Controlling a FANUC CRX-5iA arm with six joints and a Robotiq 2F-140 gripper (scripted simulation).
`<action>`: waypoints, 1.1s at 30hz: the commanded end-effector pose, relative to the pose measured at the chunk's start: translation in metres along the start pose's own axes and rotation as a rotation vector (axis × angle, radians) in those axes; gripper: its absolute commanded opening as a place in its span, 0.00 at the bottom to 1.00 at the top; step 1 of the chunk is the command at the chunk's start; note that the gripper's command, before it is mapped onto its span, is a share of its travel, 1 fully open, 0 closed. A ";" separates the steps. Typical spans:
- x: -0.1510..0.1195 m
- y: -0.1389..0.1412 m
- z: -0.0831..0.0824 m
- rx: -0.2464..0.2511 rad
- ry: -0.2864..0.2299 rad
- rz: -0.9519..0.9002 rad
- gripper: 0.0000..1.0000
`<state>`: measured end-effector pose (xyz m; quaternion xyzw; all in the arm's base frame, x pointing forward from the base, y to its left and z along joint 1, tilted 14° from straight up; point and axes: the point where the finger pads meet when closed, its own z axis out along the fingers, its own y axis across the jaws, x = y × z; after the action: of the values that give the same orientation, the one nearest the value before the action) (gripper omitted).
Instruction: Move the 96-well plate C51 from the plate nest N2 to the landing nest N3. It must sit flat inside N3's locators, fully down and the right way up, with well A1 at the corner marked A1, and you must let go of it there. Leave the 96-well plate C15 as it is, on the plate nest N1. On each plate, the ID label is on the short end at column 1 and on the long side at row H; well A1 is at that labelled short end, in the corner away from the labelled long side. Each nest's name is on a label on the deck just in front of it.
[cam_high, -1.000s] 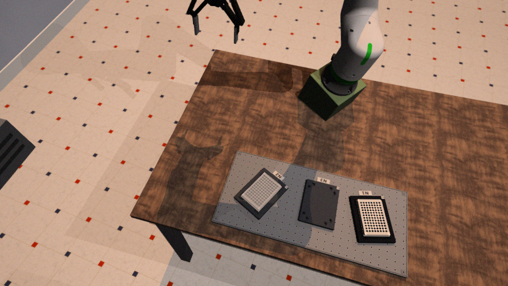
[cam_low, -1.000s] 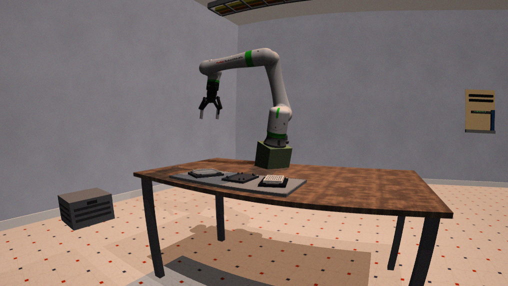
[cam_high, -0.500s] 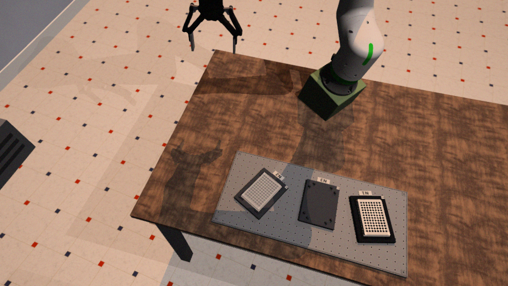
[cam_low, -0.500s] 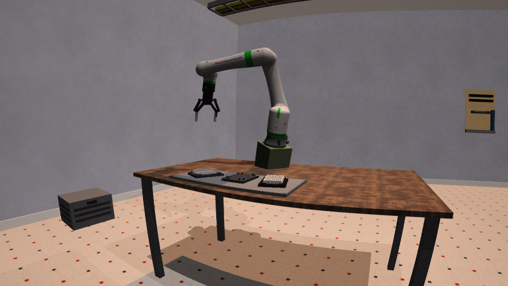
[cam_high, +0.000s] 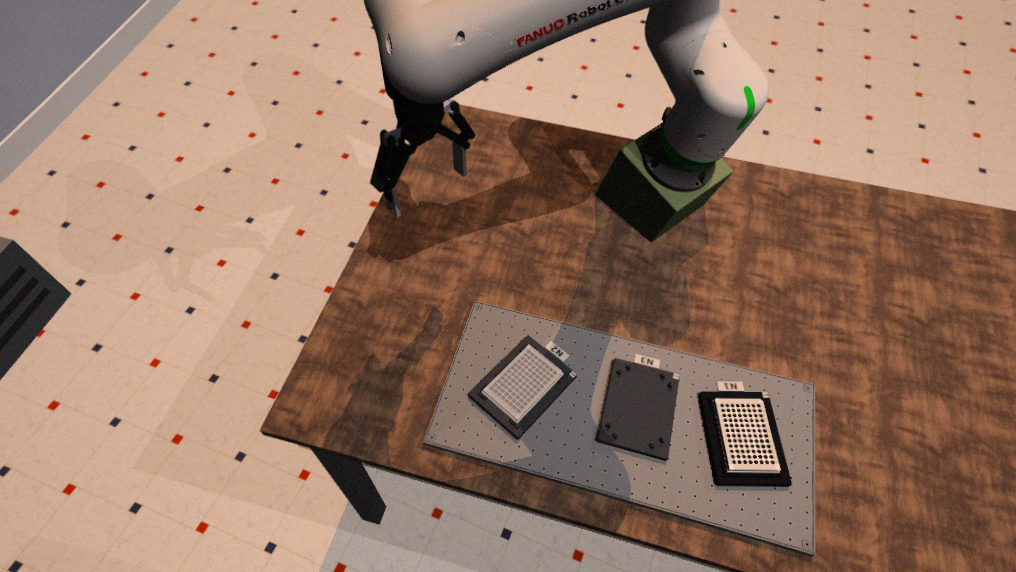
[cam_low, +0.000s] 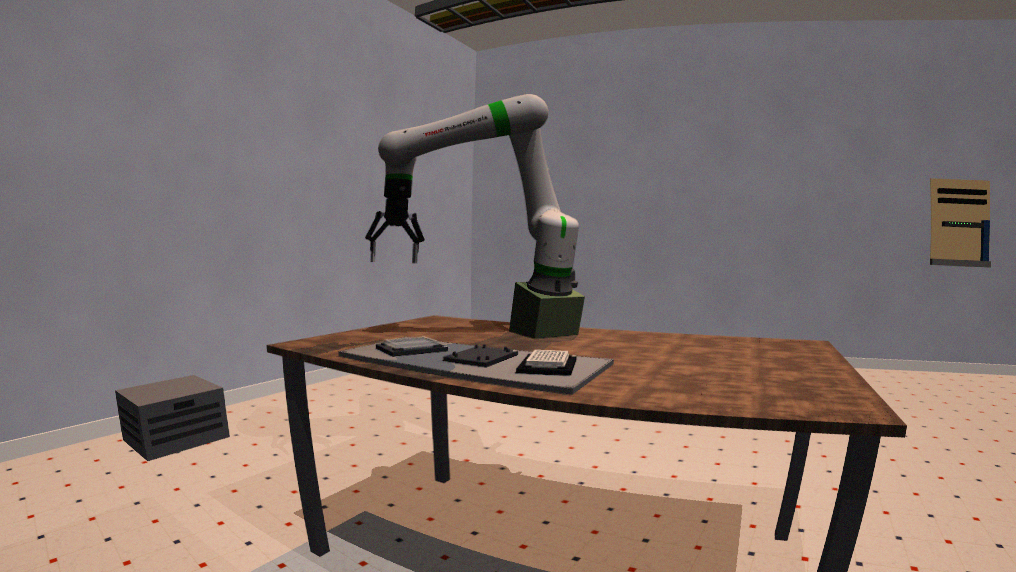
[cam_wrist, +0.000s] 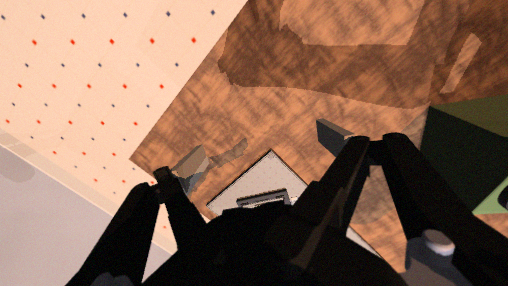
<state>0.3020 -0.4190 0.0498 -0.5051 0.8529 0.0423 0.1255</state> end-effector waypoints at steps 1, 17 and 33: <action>-0.050 -0.030 0.029 -0.006 0.008 -0.279 1.00; -0.224 -0.062 0.115 -0.042 0.001 -1.155 1.00; -0.310 -0.052 0.154 -0.052 -0.017 -1.655 1.00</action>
<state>0.5144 -0.1511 -0.0162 -0.9711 0.2077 -0.0392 0.1106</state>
